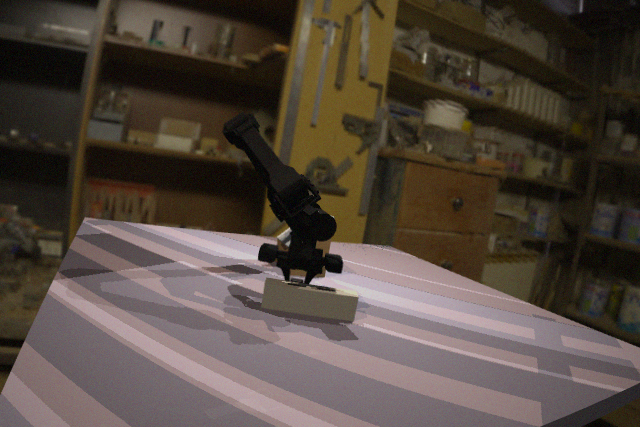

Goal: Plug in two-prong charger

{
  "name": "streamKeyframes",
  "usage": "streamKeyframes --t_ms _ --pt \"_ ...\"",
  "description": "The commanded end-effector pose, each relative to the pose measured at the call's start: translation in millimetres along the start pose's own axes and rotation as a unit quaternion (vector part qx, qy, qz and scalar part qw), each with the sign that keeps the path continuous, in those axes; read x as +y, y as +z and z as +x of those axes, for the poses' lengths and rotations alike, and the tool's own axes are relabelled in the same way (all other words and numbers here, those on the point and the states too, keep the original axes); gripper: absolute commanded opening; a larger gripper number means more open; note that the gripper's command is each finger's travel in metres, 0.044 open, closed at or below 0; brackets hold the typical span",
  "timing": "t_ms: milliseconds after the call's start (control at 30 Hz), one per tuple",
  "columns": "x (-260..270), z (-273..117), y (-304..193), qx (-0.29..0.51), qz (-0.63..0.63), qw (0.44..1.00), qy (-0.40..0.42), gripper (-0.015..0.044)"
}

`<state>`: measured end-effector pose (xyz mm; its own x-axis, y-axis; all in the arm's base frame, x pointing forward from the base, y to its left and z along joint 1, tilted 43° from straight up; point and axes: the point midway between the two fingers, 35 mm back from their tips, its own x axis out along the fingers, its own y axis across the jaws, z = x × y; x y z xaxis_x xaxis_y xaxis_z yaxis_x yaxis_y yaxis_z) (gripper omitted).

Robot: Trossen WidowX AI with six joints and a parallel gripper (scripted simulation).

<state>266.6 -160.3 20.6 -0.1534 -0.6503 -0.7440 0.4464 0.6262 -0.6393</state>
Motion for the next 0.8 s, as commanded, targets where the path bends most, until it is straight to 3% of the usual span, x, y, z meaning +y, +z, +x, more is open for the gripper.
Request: streamKeyframes --t_ms 0,767 --pt "-0.1 -0.8 2.2 -0.001 -0.003 1.000 0.001 0.0000" --pt "-0.3 -1.6 9.3 -0.001 -0.002 1.000 0.001 0.0000"
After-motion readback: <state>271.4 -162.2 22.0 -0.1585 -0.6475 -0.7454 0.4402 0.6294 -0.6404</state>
